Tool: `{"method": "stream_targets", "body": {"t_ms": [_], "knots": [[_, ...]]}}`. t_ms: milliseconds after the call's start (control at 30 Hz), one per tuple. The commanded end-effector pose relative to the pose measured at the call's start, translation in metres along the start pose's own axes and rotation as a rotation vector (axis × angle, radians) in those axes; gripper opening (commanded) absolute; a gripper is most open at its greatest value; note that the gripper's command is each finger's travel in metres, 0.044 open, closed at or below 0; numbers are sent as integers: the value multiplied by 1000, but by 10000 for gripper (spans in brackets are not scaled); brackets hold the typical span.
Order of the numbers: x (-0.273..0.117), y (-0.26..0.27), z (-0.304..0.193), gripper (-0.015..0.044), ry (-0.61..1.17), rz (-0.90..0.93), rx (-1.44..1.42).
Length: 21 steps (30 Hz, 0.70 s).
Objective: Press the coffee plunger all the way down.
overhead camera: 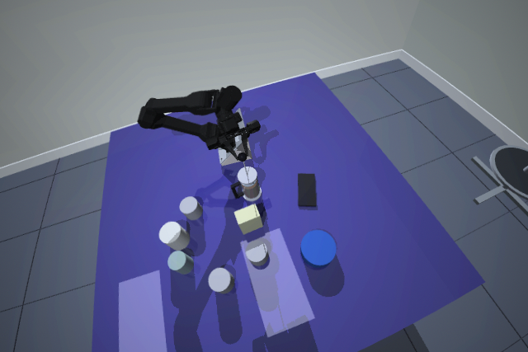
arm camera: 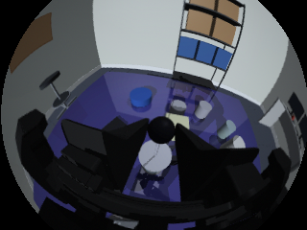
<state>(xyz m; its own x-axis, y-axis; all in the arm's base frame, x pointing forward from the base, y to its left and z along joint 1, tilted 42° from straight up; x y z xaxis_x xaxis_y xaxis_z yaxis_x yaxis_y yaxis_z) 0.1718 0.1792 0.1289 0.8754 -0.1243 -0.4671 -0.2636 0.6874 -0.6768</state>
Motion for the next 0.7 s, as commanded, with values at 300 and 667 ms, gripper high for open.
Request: {"method": "stream_targets", "body": {"t_ms": [300, 667], "knots": [[15, 3, -24, 125, 20, 5, -6], [26, 4, -39, 125, 20, 6, -6]]}}
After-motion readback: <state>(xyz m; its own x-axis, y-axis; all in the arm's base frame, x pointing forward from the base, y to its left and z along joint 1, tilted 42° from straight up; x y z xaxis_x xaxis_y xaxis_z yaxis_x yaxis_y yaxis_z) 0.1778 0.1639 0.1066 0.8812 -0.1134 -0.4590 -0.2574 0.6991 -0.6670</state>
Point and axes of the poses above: the point midway between the two fingers, 35 mm back from their tips, its own x axis out along the fingers, its own y axis across the jaws, z = x × y, the point moved 2 cm from there along -x, back along the fingers, and after that the axes turned 3 degrees about -x, right-handed, at the moved point
